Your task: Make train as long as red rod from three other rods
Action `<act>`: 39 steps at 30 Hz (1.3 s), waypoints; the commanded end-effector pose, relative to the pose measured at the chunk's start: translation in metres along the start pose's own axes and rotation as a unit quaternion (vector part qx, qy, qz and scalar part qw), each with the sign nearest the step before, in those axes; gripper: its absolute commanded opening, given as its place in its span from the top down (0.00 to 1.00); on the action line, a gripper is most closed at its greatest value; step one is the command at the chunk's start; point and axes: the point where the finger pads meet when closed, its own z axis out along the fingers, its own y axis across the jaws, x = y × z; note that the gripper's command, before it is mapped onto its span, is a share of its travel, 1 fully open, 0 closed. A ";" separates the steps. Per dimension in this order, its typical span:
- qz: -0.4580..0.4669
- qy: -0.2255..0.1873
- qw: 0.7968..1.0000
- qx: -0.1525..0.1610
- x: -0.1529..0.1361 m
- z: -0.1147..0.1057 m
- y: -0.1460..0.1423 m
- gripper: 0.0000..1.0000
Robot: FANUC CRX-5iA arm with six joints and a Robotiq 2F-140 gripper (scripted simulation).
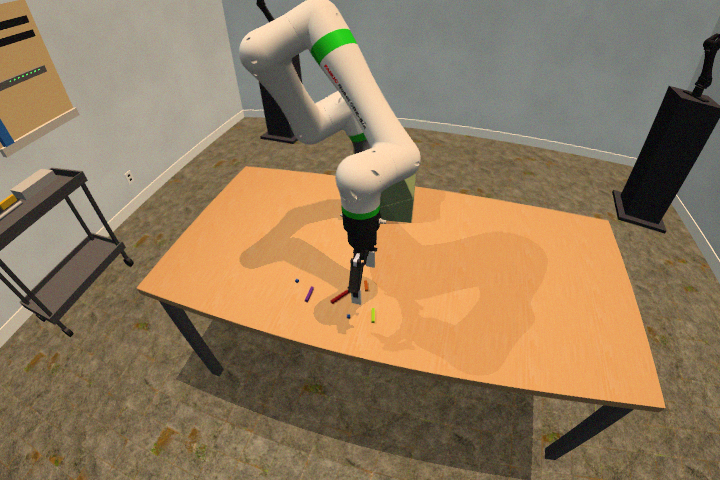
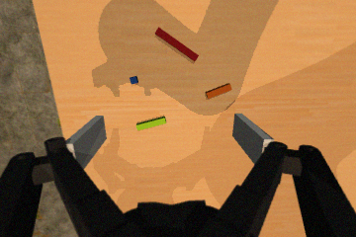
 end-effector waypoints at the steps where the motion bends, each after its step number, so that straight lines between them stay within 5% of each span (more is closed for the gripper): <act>1: 0.000 0.000 1.000 0.000 0.000 0.000 0.000 0.00; 33: 0.000 0.000 1.000 0.000 0.001 0.000 0.000 0.00; 39: 0.001 -0.002 1.000 0.000 0.064 0.013 -0.010 0.00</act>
